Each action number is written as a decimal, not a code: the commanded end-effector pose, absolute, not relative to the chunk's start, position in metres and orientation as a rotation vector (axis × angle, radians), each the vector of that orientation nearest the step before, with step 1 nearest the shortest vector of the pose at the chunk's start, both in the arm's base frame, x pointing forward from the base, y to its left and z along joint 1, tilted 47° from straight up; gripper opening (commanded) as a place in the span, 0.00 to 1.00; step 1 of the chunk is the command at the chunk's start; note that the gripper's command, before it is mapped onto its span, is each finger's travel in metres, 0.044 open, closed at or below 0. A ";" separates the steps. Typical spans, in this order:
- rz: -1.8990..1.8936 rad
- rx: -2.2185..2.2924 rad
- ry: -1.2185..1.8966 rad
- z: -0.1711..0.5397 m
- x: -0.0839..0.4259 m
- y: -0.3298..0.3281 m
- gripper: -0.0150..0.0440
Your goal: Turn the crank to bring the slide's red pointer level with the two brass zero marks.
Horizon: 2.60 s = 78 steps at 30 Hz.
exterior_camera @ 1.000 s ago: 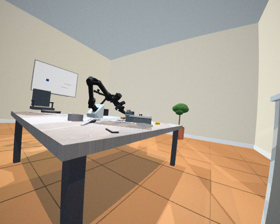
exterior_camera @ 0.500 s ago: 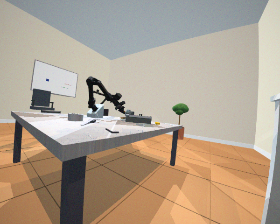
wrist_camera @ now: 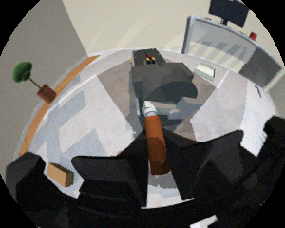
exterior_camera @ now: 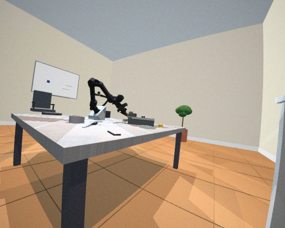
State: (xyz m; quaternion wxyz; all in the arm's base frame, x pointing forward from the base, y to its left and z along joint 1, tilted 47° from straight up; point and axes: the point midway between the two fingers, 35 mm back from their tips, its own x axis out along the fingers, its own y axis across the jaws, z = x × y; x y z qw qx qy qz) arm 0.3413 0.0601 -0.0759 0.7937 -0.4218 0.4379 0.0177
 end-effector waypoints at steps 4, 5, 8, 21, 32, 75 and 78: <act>0.042 -0.909 0.944 -0.077 0.341 0.059 0.25; 0.042 -0.909 0.944 -0.077 0.341 0.059 0.25; 0.042 -0.909 0.944 -0.077 0.341 0.059 0.25; 0.038 -0.907 0.942 -0.076 0.341 0.060 0.25; 0.038 -0.907 0.942 -0.076 0.341 0.060 0.61; 0.025 -0.928 0.970 0.005 0.372 0.158 1.00; 0.012 -0.936 0.978 0.005 0.385 0.160 1.00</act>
